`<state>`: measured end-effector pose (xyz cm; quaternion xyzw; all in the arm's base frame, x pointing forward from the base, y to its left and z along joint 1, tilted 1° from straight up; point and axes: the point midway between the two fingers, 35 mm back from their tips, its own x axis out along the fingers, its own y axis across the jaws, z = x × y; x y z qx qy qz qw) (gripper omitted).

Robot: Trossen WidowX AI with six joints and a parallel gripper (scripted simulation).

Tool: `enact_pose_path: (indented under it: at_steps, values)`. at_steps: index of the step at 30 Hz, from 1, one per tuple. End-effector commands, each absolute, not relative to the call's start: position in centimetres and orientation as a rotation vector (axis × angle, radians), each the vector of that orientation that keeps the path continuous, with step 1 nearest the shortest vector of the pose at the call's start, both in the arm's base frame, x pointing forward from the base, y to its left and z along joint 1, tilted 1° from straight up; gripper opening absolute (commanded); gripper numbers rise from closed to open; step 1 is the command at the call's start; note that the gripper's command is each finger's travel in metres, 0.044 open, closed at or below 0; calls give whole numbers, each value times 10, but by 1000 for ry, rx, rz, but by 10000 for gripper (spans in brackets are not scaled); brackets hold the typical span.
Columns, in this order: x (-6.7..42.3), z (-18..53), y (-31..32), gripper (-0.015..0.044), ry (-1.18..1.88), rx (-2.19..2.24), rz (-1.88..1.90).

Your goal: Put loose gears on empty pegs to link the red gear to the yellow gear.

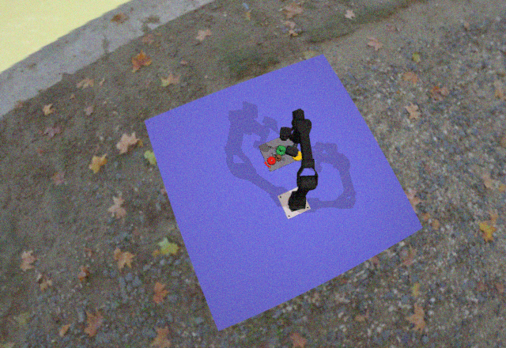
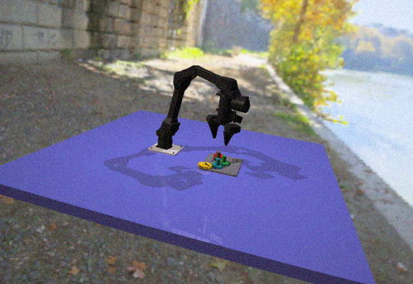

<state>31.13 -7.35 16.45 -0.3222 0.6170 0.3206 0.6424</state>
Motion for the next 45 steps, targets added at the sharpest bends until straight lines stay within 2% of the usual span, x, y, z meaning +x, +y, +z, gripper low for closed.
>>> enact_pose_path:
  at_steps: [1, 11, 17, 26, 32, 38, 40, 45]
  values:
    - [311, 165, -74, 440, 1405, -737, 733]
    - [312, 165, -71, 440, 1405, -736, 733]
    - [317, 176, 13, 440, 1402, -732, 737]
    - [290, 187, 112, 440, 1371, -801, 784]
    - [246, 199, 184, 440, 1372, -764, 768]
    - [182, 211, 248, 440, 1395, -718, 763]
    - [166, 213, 259, 440, 1401, -708, 761]
    - [164, 214, 260, 440, 1402, -707, 761]
